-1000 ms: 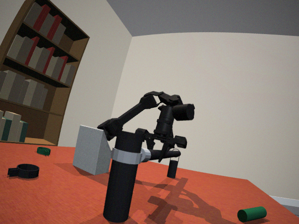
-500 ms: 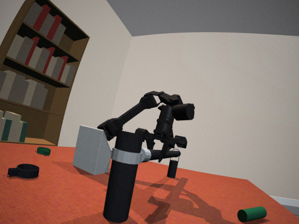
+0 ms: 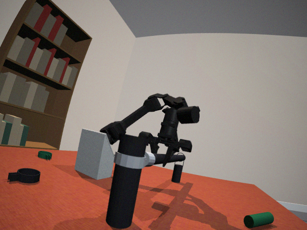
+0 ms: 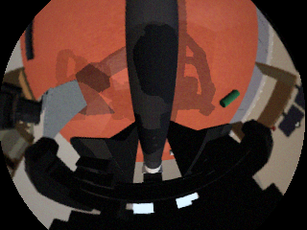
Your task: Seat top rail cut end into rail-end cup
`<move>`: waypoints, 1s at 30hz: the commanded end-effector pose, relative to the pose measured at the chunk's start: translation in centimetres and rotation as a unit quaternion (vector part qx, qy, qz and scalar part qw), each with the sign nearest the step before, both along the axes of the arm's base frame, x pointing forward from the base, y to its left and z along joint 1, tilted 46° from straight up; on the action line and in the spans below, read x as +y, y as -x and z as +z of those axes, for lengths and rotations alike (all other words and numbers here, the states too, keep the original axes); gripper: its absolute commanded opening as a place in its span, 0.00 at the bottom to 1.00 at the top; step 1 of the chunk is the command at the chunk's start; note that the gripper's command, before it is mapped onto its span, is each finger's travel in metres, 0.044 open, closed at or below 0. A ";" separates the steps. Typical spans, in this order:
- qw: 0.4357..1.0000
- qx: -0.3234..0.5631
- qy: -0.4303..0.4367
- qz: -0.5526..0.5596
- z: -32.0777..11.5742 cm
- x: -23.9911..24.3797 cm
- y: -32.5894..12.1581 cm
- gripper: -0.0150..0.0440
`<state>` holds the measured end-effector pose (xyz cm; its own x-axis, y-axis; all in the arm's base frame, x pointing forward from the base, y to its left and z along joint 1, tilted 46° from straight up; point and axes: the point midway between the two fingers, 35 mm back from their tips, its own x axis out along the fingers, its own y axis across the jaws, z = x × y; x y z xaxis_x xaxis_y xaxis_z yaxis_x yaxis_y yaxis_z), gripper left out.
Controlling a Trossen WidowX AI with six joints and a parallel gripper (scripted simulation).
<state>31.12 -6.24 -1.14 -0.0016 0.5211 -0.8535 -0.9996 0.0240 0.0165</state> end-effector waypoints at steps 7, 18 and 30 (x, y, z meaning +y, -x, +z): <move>1.000 0.000 0.000 0.000 1.1 0.0 -0.1 0.83; 1.000 0.000 0.000 0.000 5.6 0.1 -0.1 1.00; 1.000 -0.002 0.001 0.001 9.3 -2.3 0.2 1.00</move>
<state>31.04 -8.50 7.70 0.0061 0.5231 -0.8522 -0.9994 0.0322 0.0126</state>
